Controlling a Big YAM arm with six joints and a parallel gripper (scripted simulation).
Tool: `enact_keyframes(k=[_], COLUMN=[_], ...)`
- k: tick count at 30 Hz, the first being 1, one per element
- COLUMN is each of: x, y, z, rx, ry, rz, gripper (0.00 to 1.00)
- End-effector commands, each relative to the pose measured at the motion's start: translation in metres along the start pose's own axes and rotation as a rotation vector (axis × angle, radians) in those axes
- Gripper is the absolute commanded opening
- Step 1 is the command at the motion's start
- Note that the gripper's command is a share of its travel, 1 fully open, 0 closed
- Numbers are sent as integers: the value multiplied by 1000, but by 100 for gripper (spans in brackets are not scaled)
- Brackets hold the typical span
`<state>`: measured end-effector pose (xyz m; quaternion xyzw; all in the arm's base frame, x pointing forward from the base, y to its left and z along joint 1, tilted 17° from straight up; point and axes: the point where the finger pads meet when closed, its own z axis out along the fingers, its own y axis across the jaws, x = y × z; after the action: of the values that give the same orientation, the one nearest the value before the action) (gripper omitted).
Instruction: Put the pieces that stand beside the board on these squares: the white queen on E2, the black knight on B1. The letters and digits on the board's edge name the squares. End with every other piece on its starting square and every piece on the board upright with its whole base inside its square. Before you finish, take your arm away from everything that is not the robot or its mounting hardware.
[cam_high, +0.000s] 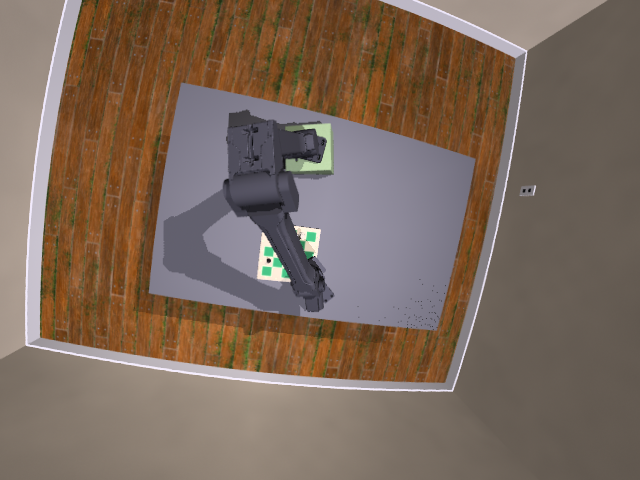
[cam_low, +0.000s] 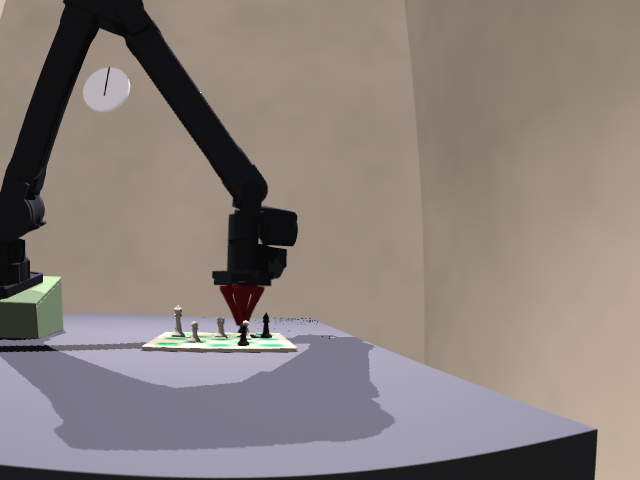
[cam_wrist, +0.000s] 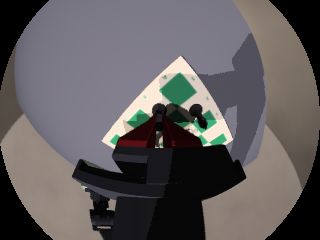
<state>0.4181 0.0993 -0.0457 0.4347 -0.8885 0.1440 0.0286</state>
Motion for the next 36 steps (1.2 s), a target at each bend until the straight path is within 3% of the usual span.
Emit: enact_keyframes(k=[1,36], x=[-11,-10], y=[-11,-2], z=[-13,-12], rx=[30,26], ry=[-45,-39], rz=[4,-17], gripper=[0,0])
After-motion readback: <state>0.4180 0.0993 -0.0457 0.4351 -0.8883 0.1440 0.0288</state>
